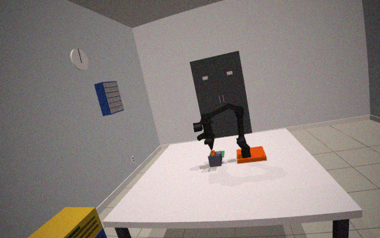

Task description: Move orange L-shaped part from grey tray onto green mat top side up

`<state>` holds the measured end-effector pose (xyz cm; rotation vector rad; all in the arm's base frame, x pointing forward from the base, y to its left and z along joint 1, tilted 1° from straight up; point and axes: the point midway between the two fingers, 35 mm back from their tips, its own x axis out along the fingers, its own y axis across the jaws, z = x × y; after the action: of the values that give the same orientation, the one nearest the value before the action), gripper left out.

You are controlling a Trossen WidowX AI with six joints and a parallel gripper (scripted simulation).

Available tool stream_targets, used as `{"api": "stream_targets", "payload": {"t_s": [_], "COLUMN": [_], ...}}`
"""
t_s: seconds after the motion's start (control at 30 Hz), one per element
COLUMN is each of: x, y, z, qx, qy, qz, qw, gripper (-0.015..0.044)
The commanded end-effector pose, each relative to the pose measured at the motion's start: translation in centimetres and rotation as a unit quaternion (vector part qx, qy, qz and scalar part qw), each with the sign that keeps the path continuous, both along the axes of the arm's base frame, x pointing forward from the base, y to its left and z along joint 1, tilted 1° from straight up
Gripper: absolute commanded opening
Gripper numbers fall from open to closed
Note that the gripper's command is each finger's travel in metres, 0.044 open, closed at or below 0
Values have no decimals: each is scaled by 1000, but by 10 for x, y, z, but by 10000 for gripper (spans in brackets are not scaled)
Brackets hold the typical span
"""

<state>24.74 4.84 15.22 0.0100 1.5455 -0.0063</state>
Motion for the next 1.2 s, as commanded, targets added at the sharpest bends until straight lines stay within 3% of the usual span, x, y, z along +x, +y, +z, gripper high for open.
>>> {"api": "stream_targets", "payload": {"t_s": [0.0, 0.23, 0.27, 0.37, 0.43, 0.57, 0.77, 1.17], "x": [0, 0, 0, 3, 5, 9, 10, 10], "y": [0, 0, -1, -9, -19, -44, -78, -79], "z": [0, 0, 0, 0, 1, 2, 4, 4], "qx": [0, 0, 0, 2, 4, 9, 16, 16], "qy": [0, 0, 0, 0, -1, -2, -4, -4], "qz": [0, 0, -10, -96, -197, -430, -698, -705], "qw": [1000, 1000, 1000, 995, 980, 903, 716, 709], "gripper": [180, 180, 206, 280, 280, 280, 280, 280]}}
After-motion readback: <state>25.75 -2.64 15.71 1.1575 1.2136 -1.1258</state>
